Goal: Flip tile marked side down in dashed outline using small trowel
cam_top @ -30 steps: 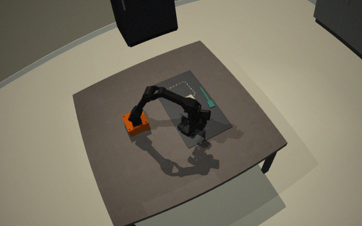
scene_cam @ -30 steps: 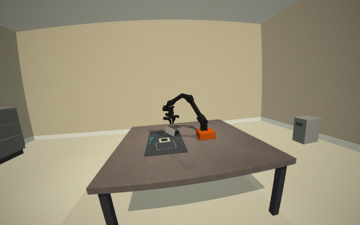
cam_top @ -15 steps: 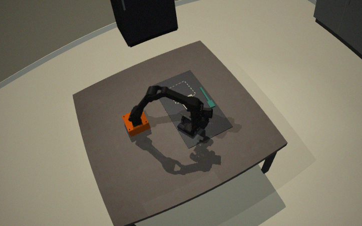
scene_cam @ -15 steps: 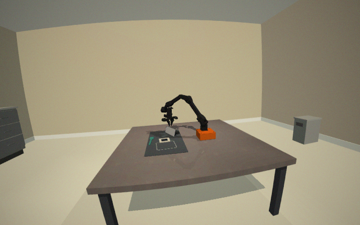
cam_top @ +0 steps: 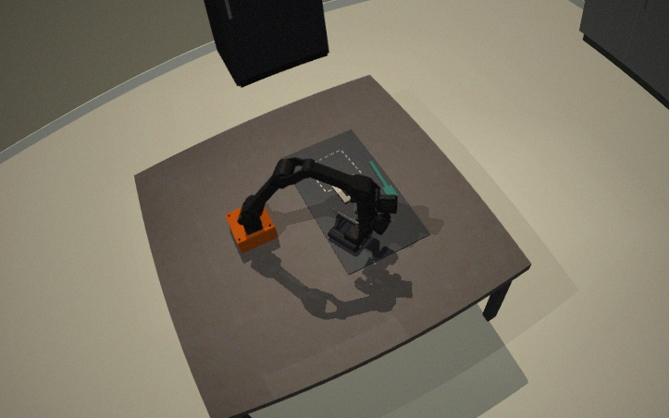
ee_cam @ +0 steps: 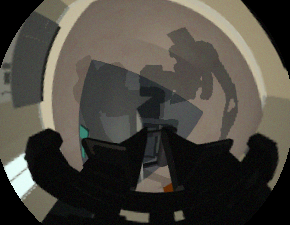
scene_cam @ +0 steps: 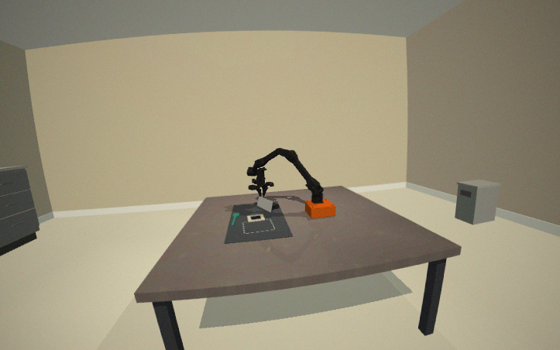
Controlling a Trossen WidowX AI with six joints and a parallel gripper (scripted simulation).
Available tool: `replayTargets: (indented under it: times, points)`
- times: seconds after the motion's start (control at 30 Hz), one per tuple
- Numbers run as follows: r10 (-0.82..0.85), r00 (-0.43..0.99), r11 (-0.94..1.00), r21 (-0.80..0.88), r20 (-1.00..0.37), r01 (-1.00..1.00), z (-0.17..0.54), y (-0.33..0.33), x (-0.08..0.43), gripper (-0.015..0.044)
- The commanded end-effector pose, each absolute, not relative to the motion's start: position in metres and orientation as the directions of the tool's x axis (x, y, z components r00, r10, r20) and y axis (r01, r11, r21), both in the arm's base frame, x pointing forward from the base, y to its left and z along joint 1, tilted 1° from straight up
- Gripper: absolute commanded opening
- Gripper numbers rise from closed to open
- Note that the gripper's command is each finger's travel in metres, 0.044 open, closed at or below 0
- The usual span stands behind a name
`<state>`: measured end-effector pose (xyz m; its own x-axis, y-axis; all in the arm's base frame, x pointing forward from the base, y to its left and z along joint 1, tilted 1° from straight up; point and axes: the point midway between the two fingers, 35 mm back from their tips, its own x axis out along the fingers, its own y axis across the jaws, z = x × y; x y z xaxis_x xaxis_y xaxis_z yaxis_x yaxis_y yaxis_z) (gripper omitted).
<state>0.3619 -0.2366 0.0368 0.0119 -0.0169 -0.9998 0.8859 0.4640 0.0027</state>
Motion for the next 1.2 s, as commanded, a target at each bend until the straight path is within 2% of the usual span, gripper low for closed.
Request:
replayTargets:
  times: [0.0,1.0,1.17]
  points:
    - [-0.007,0.008,0.463,0.004,-1.0,0.886,0.034,-0.23,0.372,0.01]
    - [-0.005,0.013,0.463,0.01,-1.0,0.886,0.035,-0.196,0.436,0.01]
    - [-0.012,0.019,0.468,0.011,-1.0,0.884,0.038,-0.199,0.431,0.01]
